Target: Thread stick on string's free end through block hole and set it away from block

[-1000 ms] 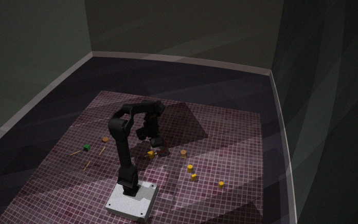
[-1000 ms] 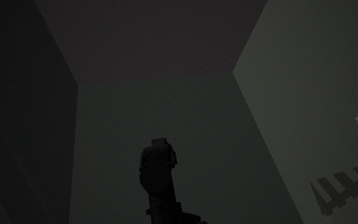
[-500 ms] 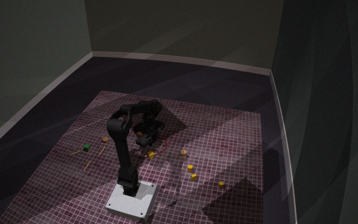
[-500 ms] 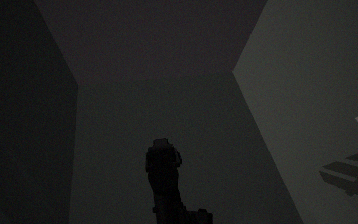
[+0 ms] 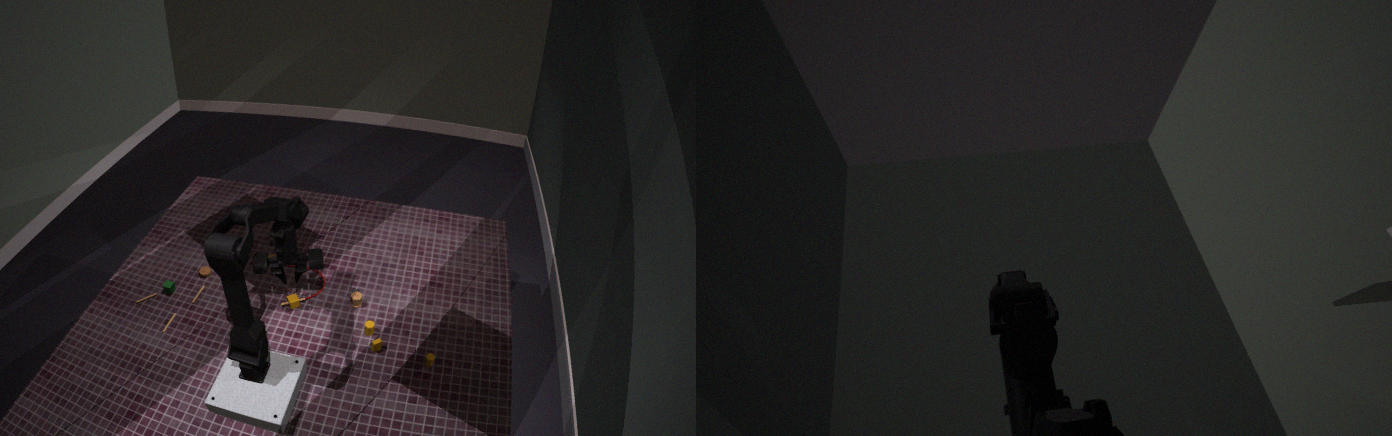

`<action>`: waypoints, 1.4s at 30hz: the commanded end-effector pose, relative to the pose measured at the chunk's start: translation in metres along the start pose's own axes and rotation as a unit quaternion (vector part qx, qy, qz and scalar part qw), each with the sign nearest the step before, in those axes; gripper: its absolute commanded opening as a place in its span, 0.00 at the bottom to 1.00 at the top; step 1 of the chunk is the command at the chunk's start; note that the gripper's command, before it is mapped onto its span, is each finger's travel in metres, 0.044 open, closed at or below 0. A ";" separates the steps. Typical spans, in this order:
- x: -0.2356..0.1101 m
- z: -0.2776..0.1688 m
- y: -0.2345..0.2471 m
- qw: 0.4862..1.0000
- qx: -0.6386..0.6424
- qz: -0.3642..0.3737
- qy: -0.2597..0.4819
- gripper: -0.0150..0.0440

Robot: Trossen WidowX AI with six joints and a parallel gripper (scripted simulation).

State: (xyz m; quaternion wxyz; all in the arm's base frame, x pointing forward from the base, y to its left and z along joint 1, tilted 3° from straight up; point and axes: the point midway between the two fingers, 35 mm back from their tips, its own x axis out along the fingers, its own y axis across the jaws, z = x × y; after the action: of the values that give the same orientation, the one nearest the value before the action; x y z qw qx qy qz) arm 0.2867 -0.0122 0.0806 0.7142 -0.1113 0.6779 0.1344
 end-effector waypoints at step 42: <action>0.023 -0.012 0.025 0.811 0.584 0.004 0.006 0.47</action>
State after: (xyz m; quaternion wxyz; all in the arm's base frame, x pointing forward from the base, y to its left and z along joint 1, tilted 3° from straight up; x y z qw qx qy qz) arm 0.2699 0.0074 0.0642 0.6442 0.3271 0.6311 -0.2824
